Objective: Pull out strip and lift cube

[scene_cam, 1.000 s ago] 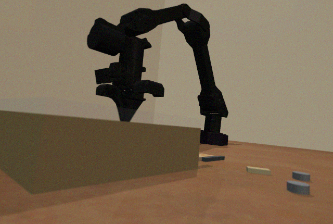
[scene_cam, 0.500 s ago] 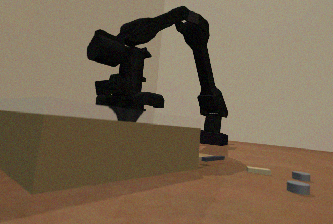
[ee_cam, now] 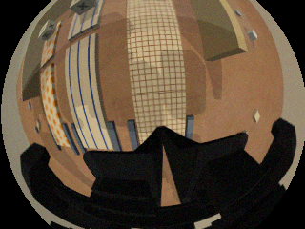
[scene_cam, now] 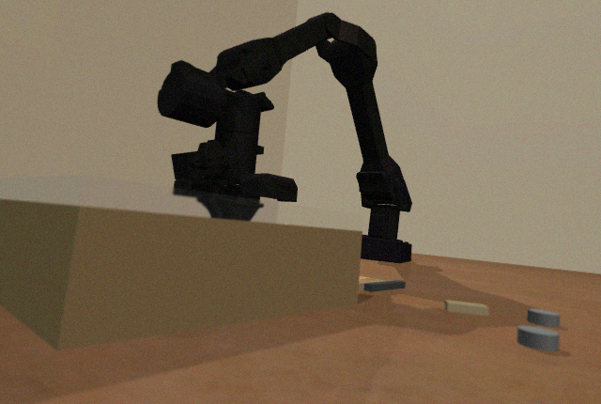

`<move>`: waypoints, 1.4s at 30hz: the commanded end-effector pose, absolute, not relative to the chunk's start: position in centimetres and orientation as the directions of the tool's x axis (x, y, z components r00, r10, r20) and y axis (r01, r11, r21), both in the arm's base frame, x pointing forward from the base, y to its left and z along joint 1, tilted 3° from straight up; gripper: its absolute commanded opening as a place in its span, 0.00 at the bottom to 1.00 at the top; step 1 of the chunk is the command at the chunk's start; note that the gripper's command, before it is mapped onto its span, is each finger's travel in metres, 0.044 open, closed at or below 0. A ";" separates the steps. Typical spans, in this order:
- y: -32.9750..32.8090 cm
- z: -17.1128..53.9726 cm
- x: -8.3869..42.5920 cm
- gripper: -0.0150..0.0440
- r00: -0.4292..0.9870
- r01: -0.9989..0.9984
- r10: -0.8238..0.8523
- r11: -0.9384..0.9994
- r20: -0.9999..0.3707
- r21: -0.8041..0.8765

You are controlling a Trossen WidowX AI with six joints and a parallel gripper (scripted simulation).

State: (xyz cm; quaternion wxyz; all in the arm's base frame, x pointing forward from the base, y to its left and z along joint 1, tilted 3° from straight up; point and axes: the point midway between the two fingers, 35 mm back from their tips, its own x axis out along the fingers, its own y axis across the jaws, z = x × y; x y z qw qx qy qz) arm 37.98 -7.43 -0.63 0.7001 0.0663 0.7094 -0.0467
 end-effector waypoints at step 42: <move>-7.5 -1.0 38.0 0.25 -0.010 0.160 0.023 0.987 -1.000 0.021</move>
